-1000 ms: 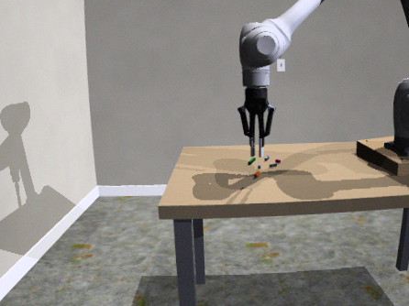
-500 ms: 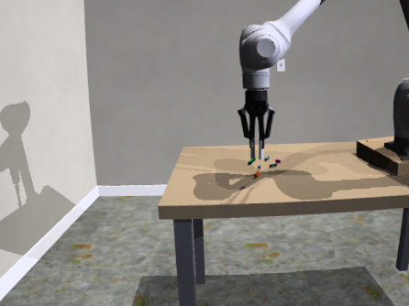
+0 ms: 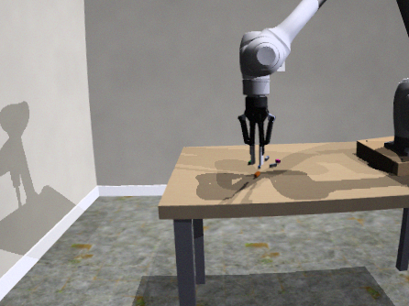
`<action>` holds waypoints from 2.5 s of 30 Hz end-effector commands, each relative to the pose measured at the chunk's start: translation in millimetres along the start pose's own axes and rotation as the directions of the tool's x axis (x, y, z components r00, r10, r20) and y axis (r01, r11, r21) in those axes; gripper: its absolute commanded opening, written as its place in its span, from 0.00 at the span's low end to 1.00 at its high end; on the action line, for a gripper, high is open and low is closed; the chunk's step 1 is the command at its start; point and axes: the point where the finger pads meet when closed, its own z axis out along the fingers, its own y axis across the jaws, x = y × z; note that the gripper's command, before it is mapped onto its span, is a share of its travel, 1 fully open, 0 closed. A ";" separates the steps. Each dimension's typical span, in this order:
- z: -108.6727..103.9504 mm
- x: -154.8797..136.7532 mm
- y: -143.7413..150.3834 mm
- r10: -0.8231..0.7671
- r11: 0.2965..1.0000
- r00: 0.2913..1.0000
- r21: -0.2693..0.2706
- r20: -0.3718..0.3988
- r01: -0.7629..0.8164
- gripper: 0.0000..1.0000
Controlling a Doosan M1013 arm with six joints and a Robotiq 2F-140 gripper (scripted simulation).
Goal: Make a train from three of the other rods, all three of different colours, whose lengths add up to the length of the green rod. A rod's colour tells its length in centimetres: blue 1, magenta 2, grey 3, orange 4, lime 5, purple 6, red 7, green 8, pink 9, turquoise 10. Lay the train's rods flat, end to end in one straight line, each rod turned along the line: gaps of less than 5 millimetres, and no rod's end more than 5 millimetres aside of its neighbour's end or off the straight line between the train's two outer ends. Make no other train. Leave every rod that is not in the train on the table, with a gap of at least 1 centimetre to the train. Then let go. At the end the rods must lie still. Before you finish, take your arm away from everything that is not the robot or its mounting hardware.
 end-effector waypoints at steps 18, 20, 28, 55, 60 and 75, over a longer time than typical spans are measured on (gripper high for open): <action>19.4 0.0 0.1 0.000 1.000 1.000 0.000 0.000 0.000 0.15; 20.7 0.0 0.1 0.000 1.000 1.000 0.000 0.000 0.000 0.15; 22.9 0.0 0.1 0.000 1.000 1.000 0.000 0.000 0.000 0.15; 22.9 0.0 0.1 0.000 1.000 1.000 0.000 0.000 0.000 0.15; 22.9 0.0 0.1 0.000 1.000 1.000 0.000 0.000 0.000 0.15; 25.0 0.0 0.1 0.000 1.000 1.000 0.000 0.000 0.000 0.15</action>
